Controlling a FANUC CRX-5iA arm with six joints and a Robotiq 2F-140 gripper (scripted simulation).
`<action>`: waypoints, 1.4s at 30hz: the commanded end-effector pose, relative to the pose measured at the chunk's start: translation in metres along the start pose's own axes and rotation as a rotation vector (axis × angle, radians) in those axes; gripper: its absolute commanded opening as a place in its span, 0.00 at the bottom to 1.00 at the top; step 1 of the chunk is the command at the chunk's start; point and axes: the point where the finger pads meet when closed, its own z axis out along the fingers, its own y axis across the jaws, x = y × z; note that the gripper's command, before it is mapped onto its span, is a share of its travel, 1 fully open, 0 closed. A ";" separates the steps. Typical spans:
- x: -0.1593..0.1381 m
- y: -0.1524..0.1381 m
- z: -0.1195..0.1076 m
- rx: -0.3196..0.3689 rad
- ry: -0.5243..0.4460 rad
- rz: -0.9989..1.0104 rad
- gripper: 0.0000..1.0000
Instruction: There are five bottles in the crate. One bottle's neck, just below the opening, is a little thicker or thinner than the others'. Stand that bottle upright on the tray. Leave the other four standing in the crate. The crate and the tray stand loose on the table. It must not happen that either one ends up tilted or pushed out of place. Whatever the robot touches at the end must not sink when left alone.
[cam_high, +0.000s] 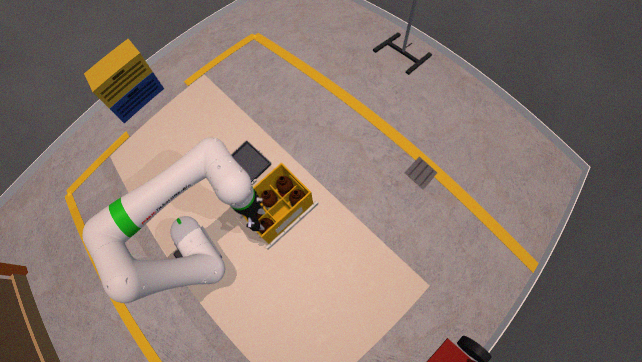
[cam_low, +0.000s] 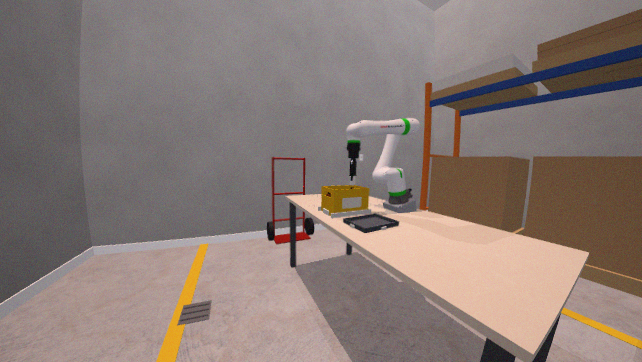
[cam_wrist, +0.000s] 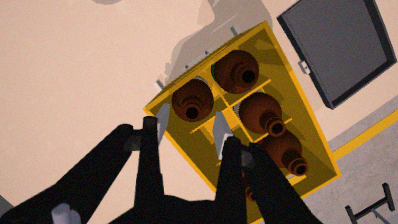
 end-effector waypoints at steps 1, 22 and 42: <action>0.000 0.000 0.000 0.000 -0.001 0.000 0.44; 0.000 0.000 0.015 0.000 -0.001 0.000 0.44; 0.000 0.000 0.034 0.000 -0.001 0.000 0.44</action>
